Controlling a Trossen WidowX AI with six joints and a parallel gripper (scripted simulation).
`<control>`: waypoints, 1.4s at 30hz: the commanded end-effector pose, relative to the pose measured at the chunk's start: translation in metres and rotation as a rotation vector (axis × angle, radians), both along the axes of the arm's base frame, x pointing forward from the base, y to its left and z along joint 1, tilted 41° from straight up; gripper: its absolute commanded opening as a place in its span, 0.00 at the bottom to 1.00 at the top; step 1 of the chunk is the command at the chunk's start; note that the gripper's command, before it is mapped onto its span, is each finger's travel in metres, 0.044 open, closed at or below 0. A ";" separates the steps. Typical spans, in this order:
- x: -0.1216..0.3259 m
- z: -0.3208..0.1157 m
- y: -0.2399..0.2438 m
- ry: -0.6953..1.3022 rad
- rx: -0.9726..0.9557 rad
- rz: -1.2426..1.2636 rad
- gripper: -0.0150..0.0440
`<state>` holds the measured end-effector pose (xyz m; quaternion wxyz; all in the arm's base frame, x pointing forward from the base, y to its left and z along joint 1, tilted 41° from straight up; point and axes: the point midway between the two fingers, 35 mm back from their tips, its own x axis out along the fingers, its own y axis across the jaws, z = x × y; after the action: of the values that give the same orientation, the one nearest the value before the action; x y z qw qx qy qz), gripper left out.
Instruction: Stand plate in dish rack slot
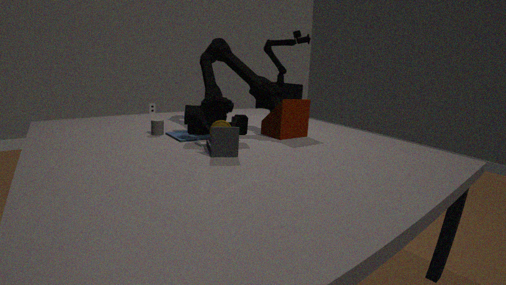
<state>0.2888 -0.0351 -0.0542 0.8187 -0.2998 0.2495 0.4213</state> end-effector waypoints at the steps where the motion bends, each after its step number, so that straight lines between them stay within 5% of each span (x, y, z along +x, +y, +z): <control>1: 0.000 0.000 0.000 0.003 0.002 -0.002 0.25; 5: 0.000 0.000 0.000 0.003 0.002 -0.002 0.25; 20: 0.000 0.000 0.000 -0.001 -0.001 0.001 0.92; 29: 0.001 0.002 0.001 0.000 -0.001 0.001 0.93; 42: 0.024 0.091 0.072 0.003 0.006 0.002 0.93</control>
<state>0.3101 0.0316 0.0270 0.8161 -0.3022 0.2429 0.4284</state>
